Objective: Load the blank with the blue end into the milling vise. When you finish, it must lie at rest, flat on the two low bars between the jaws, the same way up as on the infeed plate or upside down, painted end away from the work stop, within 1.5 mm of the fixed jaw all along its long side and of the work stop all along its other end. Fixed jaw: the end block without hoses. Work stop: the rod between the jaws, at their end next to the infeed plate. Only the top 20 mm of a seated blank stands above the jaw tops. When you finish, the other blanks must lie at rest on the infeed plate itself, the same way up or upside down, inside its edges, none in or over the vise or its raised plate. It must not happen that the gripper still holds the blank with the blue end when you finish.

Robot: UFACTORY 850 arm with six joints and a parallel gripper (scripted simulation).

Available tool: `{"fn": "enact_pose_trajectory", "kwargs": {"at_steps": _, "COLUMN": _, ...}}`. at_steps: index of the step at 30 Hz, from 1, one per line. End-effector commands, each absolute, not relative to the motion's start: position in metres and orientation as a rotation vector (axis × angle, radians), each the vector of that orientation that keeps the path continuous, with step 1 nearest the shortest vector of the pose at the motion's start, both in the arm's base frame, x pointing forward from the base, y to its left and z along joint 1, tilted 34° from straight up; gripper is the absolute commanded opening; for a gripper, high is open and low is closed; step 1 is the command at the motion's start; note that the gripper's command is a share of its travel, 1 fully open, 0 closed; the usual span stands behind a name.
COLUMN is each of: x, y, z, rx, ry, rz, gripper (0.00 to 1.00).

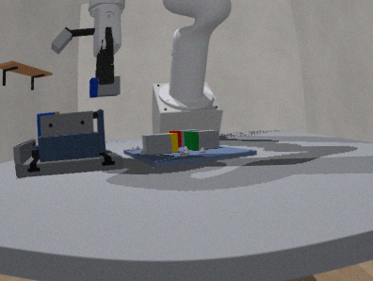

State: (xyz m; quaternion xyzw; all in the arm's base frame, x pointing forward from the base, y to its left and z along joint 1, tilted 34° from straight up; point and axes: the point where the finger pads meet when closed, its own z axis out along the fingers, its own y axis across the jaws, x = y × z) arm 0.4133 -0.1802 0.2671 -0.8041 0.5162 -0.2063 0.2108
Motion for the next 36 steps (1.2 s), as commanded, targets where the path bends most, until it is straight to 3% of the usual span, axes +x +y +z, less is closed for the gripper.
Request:
{"fn": "enact_pose_trajectory", "kwargs": {"at_steps": 1, "x": 0.431, "y": -0.195, "z": 0.275, "rx": -2.236, "ry": 1.435, "rz": -0.572, "gripper": 0.0}}
{"fn": "enact_pose_trajectory", "kwargs": {"at_steps": 36, "x": 0.504, "y": -0.259, "z": 0.309, "rx": -2.235, "ry": 1.435, "rz": -0.573, "gripper": 0.0}}
